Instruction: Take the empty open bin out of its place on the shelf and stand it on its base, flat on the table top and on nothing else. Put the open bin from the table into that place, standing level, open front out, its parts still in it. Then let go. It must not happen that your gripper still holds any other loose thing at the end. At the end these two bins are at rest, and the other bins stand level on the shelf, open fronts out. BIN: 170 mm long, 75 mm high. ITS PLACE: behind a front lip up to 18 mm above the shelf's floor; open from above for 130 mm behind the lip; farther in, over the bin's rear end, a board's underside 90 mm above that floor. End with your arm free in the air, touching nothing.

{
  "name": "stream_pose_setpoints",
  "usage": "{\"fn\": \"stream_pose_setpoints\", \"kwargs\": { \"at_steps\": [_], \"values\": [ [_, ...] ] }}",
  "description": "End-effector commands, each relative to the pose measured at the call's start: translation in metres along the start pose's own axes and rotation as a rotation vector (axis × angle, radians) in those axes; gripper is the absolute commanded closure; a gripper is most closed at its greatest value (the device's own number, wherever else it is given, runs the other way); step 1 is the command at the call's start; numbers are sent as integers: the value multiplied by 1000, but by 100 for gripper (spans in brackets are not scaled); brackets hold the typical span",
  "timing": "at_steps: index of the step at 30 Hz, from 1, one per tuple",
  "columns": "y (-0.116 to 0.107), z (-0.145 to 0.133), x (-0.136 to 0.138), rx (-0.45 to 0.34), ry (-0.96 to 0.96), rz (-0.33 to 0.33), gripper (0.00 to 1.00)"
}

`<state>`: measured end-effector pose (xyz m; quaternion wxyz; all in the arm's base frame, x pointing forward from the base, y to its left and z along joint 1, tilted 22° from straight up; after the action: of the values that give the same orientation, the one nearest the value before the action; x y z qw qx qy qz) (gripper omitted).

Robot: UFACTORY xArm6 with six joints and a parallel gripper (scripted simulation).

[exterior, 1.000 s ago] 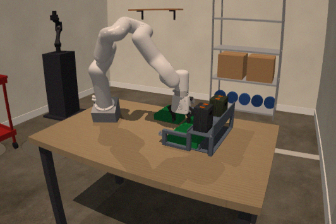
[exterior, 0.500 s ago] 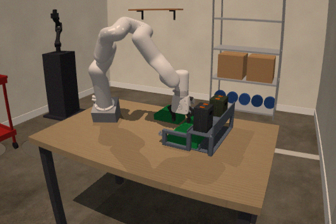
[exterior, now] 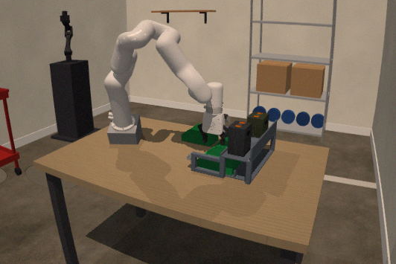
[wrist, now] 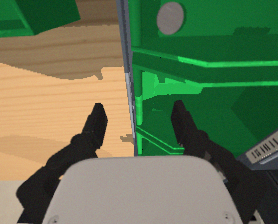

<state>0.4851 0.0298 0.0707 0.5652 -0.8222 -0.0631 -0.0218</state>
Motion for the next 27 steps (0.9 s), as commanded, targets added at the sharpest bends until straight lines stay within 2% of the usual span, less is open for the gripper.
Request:
{"fn": "stream_pose_setpoints", "kwargs": {
  "at_steps": [1,27],
  "values": [
    [-1,0,1,1,1,-4,5],
    [1,0,1,1,1,-4,5]
  ]
}}
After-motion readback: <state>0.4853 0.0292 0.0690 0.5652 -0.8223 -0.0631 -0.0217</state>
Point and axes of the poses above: the point where the finger pads meet when closed, its own y axis out along the fingers, its own x axis across the jaws, z = x × y, the point moved 5 cm from there along -y, back along the fingers, and after that the axes turned 11 degrees about -y, right-handed, at the moved point
